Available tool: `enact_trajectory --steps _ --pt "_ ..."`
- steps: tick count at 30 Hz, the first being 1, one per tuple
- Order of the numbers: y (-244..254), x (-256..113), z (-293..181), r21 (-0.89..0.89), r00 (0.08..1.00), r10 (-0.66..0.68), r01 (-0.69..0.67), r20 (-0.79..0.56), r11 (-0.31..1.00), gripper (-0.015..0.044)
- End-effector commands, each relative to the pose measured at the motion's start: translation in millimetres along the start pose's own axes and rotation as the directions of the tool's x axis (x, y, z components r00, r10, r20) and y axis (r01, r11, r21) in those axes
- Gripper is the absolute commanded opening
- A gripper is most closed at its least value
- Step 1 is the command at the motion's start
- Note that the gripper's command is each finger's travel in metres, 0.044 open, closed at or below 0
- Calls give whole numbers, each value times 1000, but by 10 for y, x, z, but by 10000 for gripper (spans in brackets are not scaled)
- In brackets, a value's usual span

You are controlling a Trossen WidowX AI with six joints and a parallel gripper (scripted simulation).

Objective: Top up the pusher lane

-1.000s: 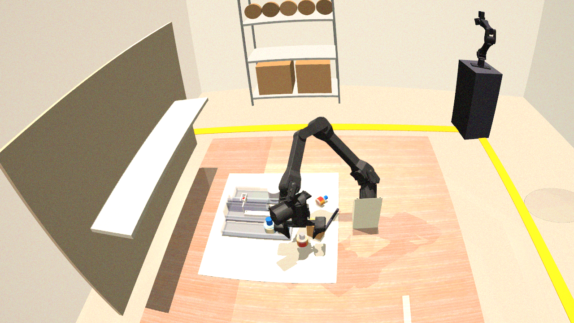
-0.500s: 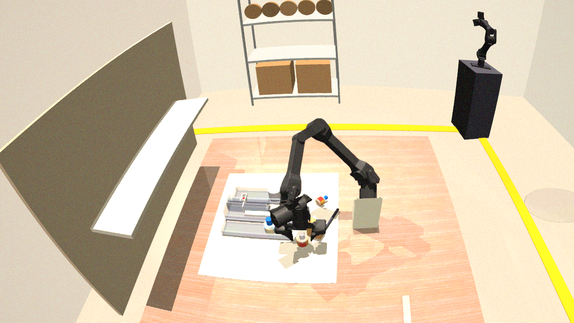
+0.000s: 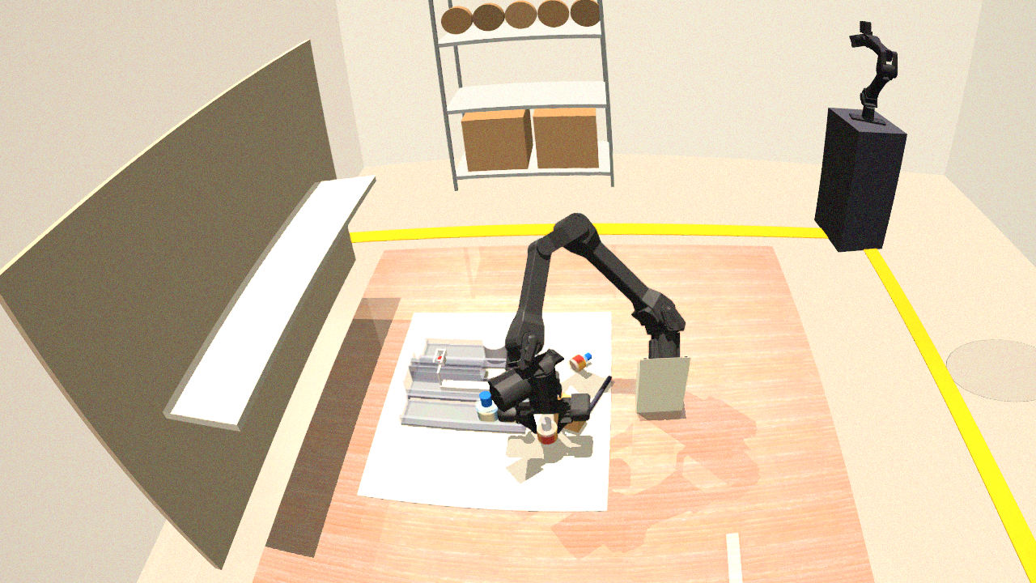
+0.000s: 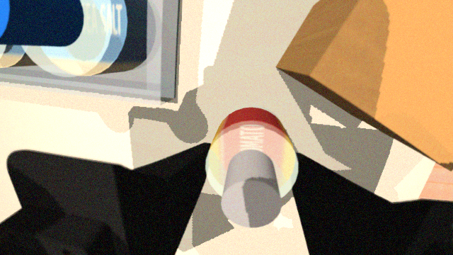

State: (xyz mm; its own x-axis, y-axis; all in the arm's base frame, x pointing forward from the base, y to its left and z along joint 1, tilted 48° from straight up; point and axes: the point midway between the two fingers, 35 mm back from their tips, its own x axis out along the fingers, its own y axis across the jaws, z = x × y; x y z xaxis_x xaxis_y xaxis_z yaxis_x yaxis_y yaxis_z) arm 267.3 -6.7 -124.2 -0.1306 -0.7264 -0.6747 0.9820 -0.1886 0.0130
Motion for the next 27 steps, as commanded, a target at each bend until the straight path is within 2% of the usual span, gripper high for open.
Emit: enact_trajectory --steps 1,11,18,27 --pt "70 -278 -37 7 1000 13 -13 -15 1000 0" --pt "54 -1005 0 8 1000 11 -11 -14 1000 0" --pt "59 -1013 17 -10 1000 11 -11 -14 1000 0" --pt "141 -944 228 -244 1000 12 -17 -22 970 0"
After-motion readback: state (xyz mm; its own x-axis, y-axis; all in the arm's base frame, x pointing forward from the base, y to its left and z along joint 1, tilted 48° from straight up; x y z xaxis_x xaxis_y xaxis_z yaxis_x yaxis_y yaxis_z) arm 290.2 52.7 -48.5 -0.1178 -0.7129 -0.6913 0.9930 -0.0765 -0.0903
